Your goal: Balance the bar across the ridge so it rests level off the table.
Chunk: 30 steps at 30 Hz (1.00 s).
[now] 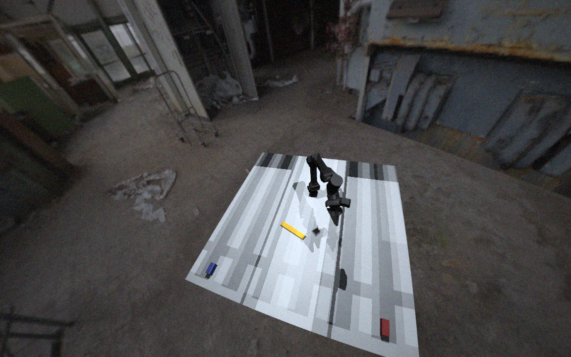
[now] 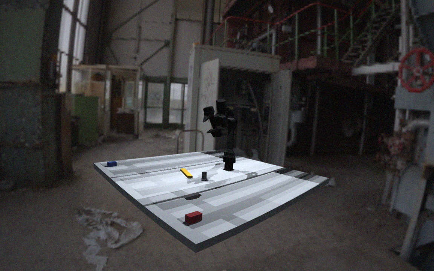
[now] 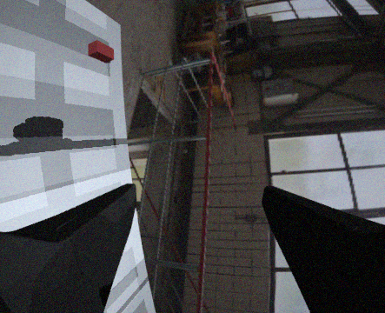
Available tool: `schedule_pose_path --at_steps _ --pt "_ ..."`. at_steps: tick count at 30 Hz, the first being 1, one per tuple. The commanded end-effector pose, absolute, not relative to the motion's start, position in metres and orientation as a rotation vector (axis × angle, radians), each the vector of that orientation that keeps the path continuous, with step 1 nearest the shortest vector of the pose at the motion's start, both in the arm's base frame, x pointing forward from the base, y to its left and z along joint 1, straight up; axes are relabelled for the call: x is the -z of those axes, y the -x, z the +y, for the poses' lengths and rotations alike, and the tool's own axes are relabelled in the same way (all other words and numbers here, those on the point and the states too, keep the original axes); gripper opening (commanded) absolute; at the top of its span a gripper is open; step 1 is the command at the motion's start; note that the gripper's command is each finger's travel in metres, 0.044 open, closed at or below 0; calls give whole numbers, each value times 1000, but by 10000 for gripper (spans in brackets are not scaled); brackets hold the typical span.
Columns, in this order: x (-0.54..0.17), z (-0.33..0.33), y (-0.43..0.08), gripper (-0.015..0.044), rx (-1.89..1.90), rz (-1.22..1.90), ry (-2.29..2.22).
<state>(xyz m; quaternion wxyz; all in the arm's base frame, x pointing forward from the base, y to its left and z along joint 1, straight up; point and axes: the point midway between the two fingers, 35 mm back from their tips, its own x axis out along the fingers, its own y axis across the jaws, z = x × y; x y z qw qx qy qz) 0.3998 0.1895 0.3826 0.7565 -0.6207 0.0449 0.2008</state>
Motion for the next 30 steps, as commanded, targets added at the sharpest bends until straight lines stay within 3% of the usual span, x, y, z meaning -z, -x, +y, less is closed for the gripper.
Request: schedule_pose_path --at_steps 1,15,30 --pt "-364 173 -409 315 -456 174 1382" --pt "-282 93 -432 315 -551 530 1424" --pt "-204 4 -419 315 -686 898 1338"
